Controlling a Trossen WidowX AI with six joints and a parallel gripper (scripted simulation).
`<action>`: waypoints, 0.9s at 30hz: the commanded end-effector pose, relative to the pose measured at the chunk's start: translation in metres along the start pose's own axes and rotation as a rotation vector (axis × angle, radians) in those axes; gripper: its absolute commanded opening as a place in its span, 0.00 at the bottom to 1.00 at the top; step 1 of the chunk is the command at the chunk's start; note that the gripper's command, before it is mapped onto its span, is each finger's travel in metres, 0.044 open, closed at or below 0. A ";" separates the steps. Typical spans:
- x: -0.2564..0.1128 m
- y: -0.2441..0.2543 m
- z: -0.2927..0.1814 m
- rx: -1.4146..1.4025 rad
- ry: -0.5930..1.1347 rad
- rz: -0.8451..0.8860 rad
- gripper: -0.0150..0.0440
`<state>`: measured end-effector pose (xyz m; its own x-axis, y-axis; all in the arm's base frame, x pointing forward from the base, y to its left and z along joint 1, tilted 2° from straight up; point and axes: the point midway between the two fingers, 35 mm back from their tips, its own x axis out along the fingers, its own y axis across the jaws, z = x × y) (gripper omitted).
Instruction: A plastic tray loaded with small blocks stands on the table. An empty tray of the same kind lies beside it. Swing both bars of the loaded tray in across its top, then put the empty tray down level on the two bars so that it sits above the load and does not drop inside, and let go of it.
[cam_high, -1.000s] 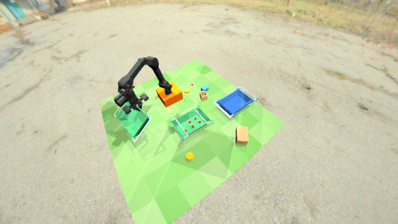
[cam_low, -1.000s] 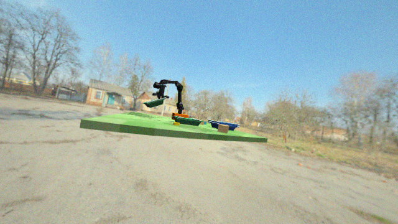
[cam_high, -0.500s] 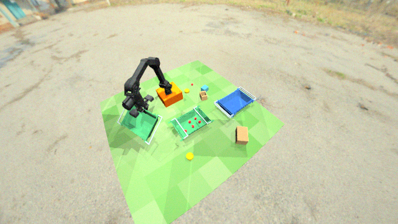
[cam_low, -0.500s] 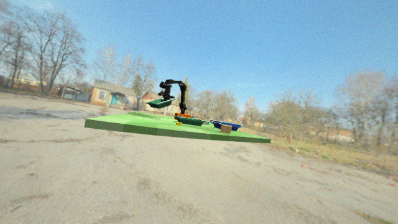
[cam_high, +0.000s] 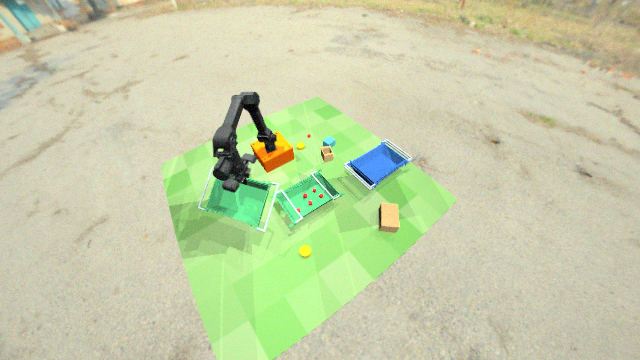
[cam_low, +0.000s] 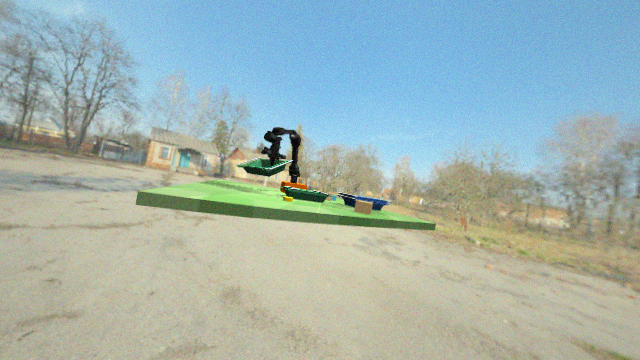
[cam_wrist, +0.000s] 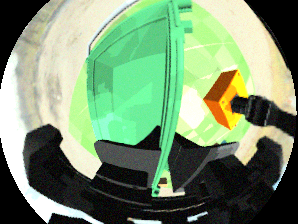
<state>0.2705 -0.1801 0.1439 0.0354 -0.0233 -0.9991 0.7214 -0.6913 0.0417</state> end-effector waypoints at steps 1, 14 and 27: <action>-0.004 -0.002 -0.016 -0.066 -0.001 0.017 0.25; -0.003 -0.017 -0.064 -0.248 0.003 0.015 0.25; -0.003 -0.040 -0.108 -0.429 0.006 0.015 0.25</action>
<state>0.3121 -0.0866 0.1427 0.0341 -0.0180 -0.9993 0.9254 -0.3770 0.0384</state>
